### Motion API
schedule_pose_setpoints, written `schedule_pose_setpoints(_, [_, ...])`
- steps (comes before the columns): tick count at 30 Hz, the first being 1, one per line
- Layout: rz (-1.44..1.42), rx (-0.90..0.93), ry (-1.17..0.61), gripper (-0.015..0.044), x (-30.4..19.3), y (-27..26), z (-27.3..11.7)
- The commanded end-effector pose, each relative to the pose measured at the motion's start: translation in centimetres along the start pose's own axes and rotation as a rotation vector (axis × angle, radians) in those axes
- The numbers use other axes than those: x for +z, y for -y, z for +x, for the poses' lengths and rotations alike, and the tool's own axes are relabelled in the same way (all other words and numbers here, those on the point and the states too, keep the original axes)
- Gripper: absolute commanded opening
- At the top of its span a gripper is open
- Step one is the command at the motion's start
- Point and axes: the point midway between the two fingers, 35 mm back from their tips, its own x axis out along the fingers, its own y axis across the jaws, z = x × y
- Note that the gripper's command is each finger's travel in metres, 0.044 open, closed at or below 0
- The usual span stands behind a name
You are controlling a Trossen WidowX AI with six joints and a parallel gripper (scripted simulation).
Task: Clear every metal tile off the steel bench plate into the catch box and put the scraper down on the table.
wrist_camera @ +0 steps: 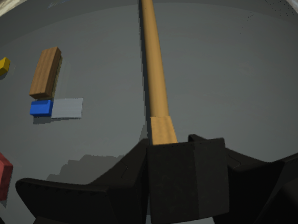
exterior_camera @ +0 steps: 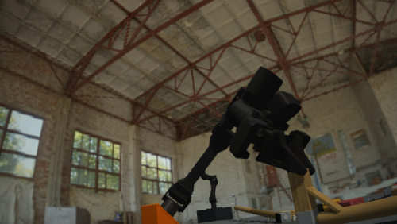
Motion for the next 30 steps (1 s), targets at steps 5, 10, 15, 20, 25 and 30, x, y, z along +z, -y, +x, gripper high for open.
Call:
schedule_pose_setpoints(5, [-0.002,-0.003,0.002,0.0,-0.5,0.2,-1.0])
schedule_pose_setpoints(10, [-0.002,-0.004,0.002,0.0,-1.0,0.3,-1.5])
schedule_pose_setpoints(15, [-0.002,-0.005,0.002,0.0,-1.4,0.4,-2.0])
schedule_pose_setpoints(20, [-0.002,-0.006,0.001,0.0,-1.9,0.5,-2.5])
schedule_pose_setpoints(25, [-0.002,-0.007,0.001,0.0,-2.3,0.6,-3.0])
schedule_pose_setpoints(30, [-0.002,-0.008,0.001,0.0,-2.8,0.7,-3.5])
